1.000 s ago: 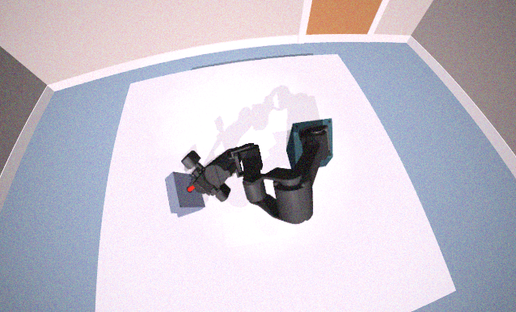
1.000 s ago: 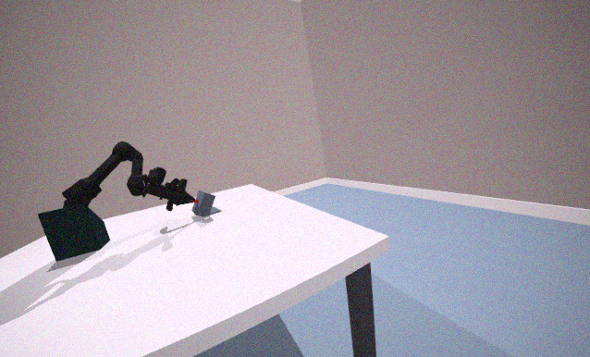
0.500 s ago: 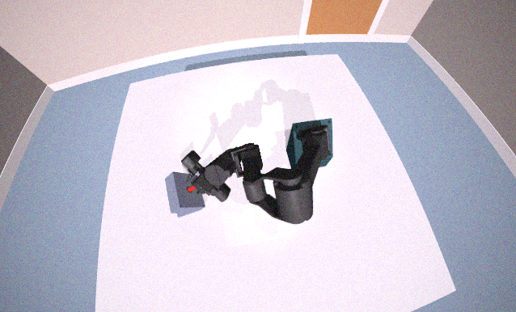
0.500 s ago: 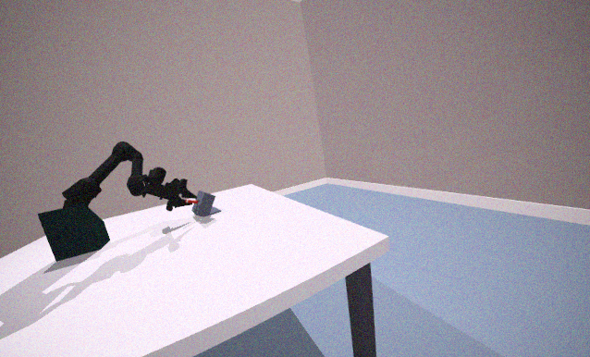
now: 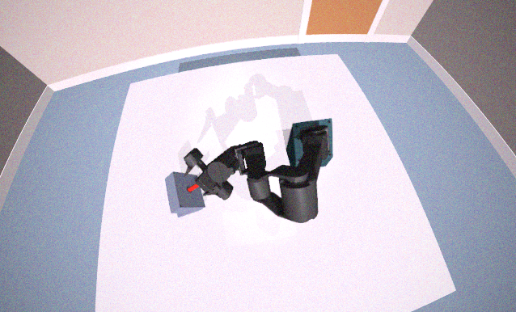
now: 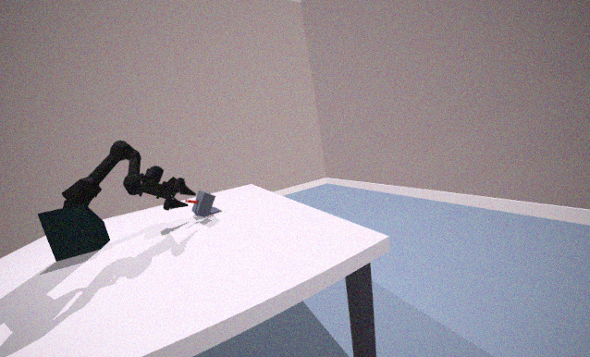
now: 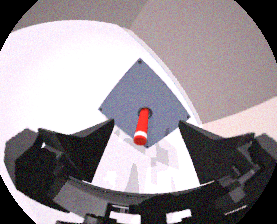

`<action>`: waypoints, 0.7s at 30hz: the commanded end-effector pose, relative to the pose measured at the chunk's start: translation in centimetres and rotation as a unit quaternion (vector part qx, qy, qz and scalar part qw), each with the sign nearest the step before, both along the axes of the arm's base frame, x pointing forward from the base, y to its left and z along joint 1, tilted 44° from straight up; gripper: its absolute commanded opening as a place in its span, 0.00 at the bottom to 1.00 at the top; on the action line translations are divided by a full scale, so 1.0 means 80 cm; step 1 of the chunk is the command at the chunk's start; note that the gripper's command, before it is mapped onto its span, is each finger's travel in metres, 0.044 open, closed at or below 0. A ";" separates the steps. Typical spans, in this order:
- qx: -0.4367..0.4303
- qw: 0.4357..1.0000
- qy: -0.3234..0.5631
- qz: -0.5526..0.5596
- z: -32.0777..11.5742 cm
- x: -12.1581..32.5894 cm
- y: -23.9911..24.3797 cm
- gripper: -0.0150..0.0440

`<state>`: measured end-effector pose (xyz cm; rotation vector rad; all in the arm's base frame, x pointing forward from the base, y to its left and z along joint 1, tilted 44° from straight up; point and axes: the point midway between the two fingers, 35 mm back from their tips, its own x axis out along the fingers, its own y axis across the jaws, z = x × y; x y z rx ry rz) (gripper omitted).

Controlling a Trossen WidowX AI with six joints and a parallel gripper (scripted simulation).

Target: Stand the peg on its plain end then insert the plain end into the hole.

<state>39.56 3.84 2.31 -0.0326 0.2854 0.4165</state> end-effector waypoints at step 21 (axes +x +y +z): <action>-0.002 1.000 -0.002 -0.002 0.015 -0.038 -0.023 1.00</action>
